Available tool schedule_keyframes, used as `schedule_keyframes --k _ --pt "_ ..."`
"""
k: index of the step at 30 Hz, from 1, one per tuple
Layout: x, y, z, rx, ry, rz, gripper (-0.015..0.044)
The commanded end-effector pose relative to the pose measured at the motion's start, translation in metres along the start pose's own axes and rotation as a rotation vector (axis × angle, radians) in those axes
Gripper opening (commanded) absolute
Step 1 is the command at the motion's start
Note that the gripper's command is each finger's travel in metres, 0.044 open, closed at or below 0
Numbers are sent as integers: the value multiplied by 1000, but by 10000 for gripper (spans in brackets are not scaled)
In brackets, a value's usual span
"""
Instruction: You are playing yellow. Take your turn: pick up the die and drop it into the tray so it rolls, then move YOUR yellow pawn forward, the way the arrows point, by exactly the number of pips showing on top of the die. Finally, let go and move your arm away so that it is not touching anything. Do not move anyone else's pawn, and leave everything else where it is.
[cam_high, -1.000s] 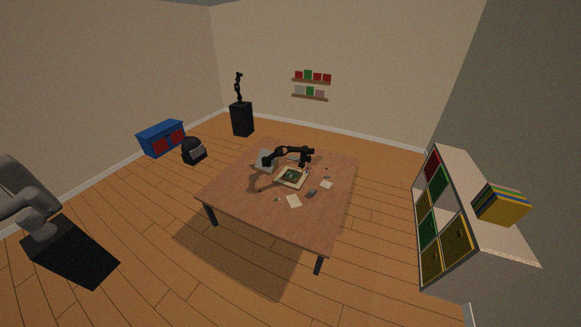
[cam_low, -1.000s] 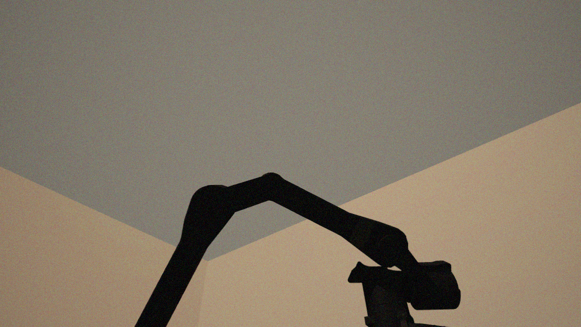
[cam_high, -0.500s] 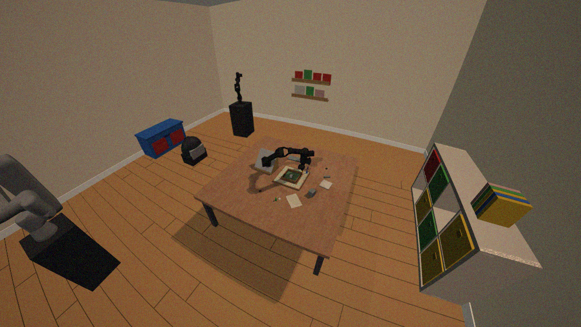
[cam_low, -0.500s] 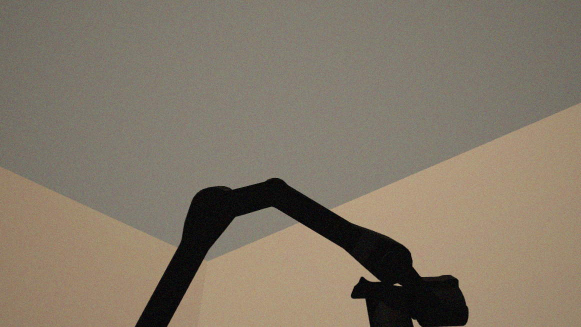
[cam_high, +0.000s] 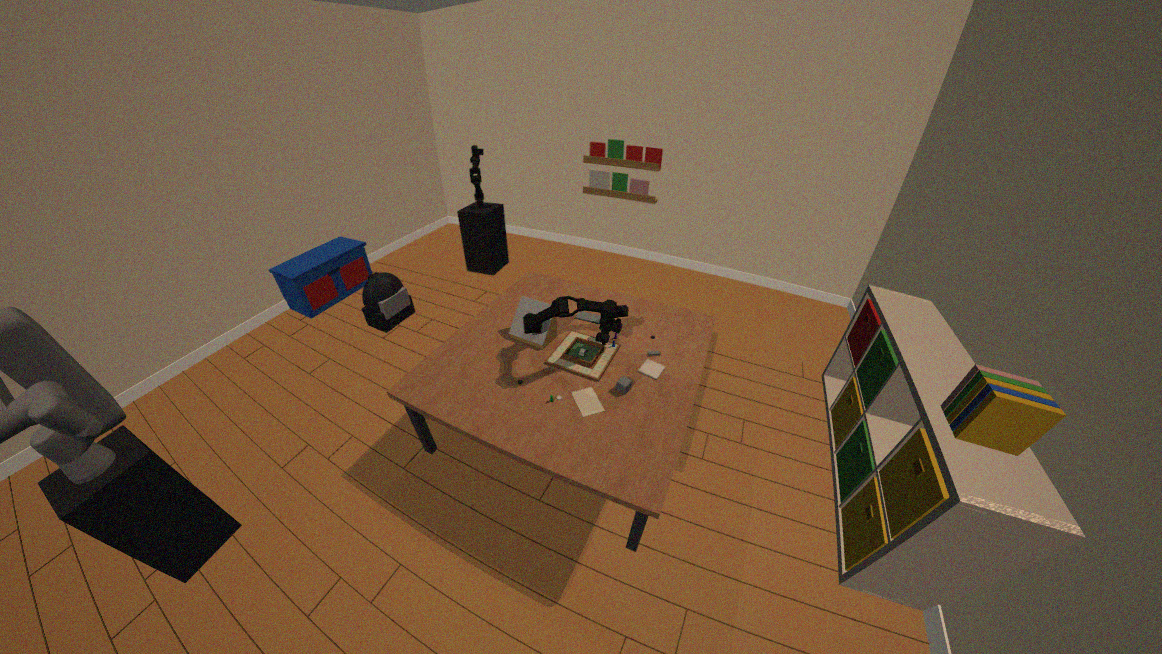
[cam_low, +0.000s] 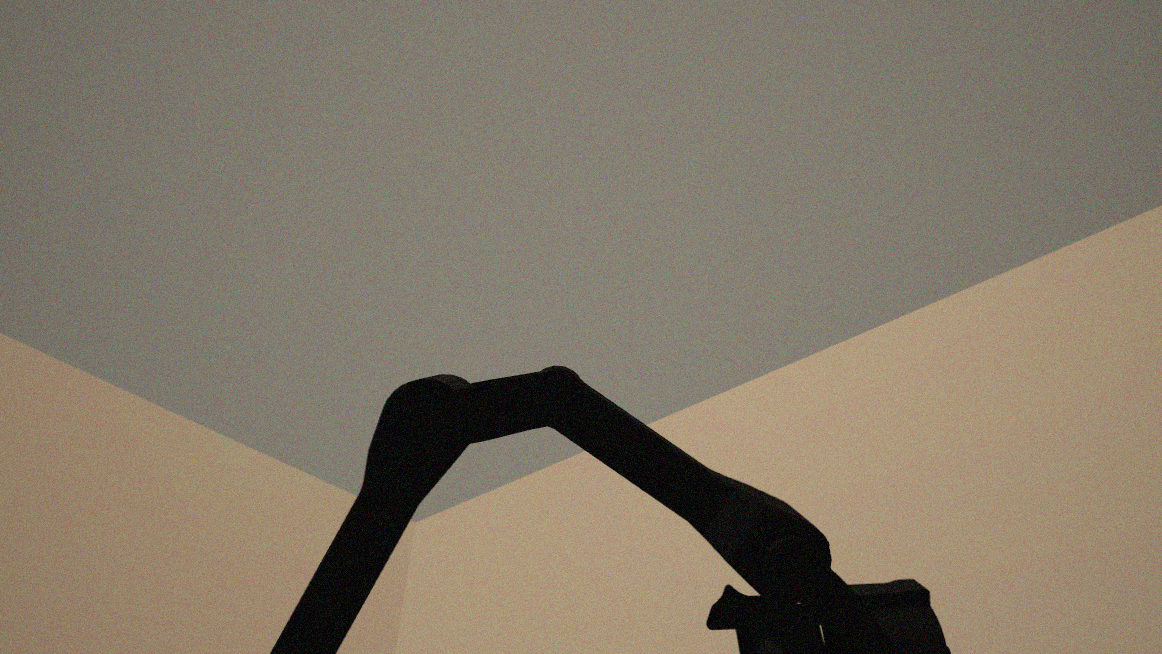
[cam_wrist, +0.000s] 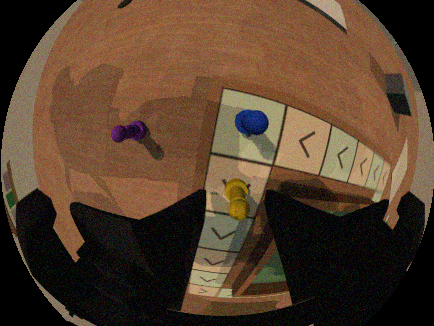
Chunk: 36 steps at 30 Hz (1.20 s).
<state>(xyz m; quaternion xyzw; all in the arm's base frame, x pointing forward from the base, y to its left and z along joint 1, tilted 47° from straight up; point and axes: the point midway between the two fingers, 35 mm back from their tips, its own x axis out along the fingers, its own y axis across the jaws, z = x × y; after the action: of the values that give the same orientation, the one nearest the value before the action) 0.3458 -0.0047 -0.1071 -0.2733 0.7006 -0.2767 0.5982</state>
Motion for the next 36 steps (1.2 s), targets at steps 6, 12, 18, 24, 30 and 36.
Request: schedule_keyframes --k 6,12,18,24,30,36 --pt "2 0 0 -6 -3 -4 55" --pt "2 0 0 -6 -3 -4 15" --pt "-13 0 3 -6 -4 -2 0" --pt "-51 1 5 -7 -5 2 0" --pt "-90 0 3 -7 -4 3 0" --pt "-124 -2 -3 -7 -3 1 0"
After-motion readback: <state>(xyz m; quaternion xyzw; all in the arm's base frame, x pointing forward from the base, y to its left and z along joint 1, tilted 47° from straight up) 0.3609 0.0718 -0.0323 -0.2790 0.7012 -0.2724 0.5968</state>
